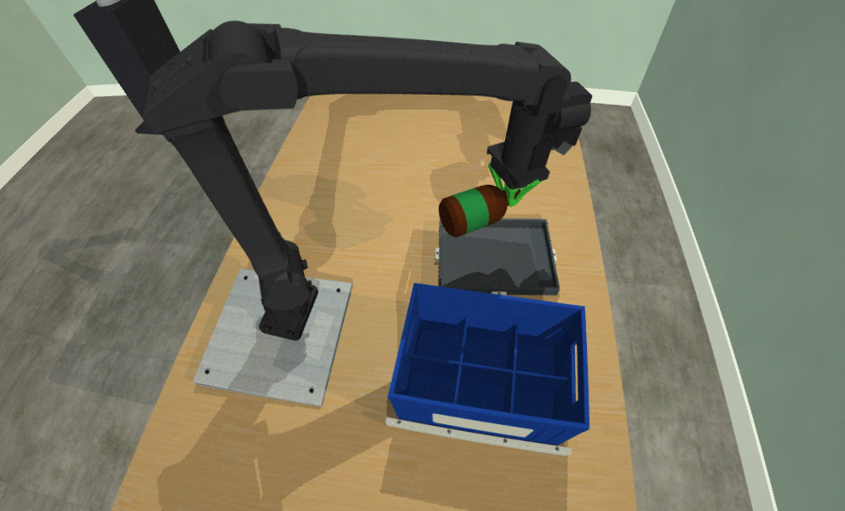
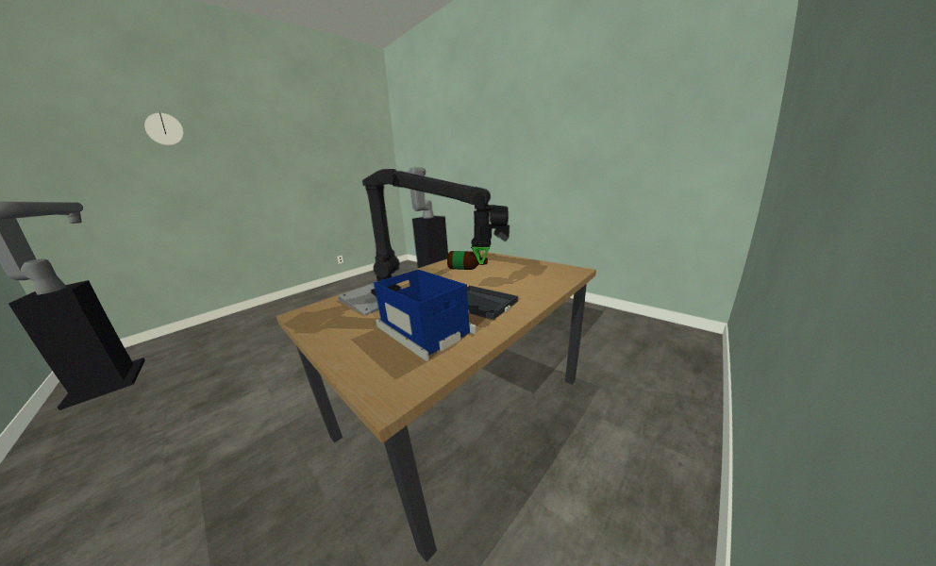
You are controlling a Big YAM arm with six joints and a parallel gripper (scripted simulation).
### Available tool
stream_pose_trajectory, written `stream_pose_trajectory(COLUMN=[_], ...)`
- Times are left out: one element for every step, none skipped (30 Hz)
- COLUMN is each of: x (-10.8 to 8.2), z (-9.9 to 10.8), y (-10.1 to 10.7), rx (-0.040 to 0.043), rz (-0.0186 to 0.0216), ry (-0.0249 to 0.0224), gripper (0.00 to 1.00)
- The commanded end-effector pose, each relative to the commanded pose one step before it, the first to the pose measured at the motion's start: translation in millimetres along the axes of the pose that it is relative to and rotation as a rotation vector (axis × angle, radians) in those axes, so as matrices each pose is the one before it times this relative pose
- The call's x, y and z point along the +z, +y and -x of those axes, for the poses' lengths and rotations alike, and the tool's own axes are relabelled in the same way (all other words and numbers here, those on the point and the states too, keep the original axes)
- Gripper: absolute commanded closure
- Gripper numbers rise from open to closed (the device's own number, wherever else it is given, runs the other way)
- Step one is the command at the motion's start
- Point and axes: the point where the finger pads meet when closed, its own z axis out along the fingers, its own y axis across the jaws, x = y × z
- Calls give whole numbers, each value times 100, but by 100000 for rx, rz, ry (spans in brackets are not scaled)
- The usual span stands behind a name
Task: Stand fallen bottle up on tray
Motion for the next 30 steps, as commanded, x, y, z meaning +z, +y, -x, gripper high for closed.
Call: stream_pose_trajectory(x=[-5435, 0, 0, 0, 0, 0, 0, 0, 0, 0, 0, 0, 0, 0, 0, 0, 0, 0, 0, 0, 0, 0, 0, 0, 0, 0, 0, 0, 0, 0], z=[2422, 0, 0, 0, 0, 0, 0, 0, 0, 0, 0, 0, 0, 0, 0, 0, 0, 0, 0, 0, 0, 0, 0, 0, 0, 0, 0, 0, 0, 0], y=[182, 0, 0, 0, 0, 0, 0, 0, 0, 0, 0, 0, 0, 0, 0, 0, 0, 0, 0, 0, 0, 0, 0, 0, 0, 0, 0, 0, 0, 0], rx=[217, 0, 0, 0, 0, 0, 0, 0, 0, 0, 0, 0, 0, 0, 0, 0, 0, 0, 0, 0, 43, 266, 205, 279, 426, 587, 754, 921, 0, 0], rz=[-982, 0, 0, 0, 0, 0, 0, 0, 0, 0, 0, 0, 0, 0, 0, 0, 0, 0, 0, 0, 0, 0, 0, 0, 0, 0, 0, 0, 0, 0], ry=[-11689, 0, 0, 0, 0, 0, 0, 0, 0, 0, 0, 0, 0, 0, 0, 0, 0, 0, 0, 0, 0, 0, 0, 0, 0, 0, 0, 0, 0, 0], gripper=[100, 100, 100, 100, 100, 100, 100, 100, 100, 100, 100, 100, 100, 100, 100, 100, 100, 100, 100, 100, 100, 100, 100, 100, 100, 100, 100, 100, 100, 100])
